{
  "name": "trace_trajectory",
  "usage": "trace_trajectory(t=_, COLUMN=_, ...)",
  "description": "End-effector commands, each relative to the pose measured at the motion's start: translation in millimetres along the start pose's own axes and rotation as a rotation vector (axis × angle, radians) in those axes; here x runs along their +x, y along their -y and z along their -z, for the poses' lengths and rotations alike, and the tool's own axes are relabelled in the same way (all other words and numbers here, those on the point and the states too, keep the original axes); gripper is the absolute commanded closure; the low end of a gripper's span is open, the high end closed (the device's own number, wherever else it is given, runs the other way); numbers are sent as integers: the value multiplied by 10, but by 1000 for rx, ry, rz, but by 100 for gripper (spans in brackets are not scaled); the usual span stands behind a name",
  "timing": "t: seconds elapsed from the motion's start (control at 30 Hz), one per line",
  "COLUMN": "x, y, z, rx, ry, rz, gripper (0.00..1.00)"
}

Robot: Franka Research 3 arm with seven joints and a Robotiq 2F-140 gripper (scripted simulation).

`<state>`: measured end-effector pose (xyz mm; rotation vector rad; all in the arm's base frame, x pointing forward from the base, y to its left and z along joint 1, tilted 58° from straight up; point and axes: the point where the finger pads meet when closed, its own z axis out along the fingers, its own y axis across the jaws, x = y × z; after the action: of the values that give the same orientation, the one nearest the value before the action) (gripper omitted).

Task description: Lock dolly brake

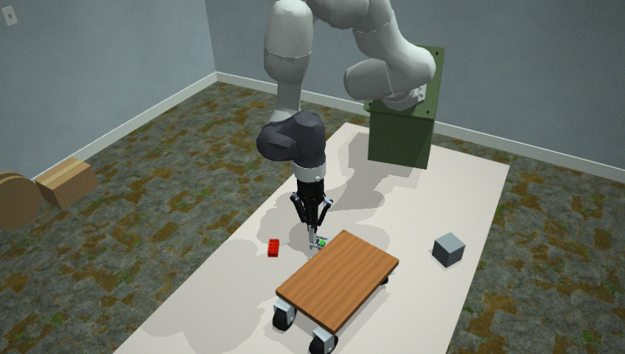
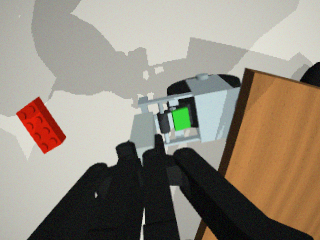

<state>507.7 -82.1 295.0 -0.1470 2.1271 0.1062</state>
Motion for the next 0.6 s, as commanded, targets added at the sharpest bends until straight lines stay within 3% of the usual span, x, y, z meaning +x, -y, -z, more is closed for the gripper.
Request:
trace_trajectory(t=0.0, x=2, y=5, z=-16, rx=2, ry=1, rz=5, gripper=100)
trace_trajectory(t=0.57, x=2, y=5, z=-65, rx=2, ry=1, rz=5, gripper=100)
